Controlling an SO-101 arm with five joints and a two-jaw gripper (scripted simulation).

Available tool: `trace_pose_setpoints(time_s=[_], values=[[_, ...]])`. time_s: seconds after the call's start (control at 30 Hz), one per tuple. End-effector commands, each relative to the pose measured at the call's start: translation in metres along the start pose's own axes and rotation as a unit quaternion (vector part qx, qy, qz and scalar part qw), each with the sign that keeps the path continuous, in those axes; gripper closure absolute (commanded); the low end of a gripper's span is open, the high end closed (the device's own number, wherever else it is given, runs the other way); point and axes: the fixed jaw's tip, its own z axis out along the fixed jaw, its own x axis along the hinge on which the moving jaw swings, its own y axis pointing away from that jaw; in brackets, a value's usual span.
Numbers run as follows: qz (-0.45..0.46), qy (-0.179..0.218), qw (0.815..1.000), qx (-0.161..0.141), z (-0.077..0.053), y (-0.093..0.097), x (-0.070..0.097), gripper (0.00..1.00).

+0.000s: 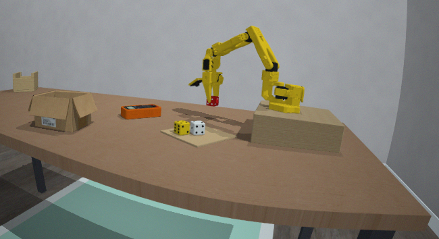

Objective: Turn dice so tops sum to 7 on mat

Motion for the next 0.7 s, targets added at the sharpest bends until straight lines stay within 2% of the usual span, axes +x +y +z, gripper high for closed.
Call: trace_pose_setpoints(time_s=[0.0, 0.13, 0.27, 0.33, 0.5, 0.67], values=[[-0.012, -0.009, 1.000, 0.000, -0.005, 0.008, -0.002, 1.00], [-0.046, -0.009, 0.999, 0.002, -0.005, 0.023, 0.002, 1.00], [-0.100, -0.009, 0.995, 0.004, -0.004, 0.048, 0.011, 1.00], [-0.100, -0.009, 0.995, 0.004, -0.004, 0.048, 0.011, 1.00], [-0.190, -0.009, 0.982, 0.007, -0.003, 0.084, 0.032, 1.00], [-0.288, -0.008, 0.958, 0.011, -0.001, 0.117, 0.062, 1.00]])
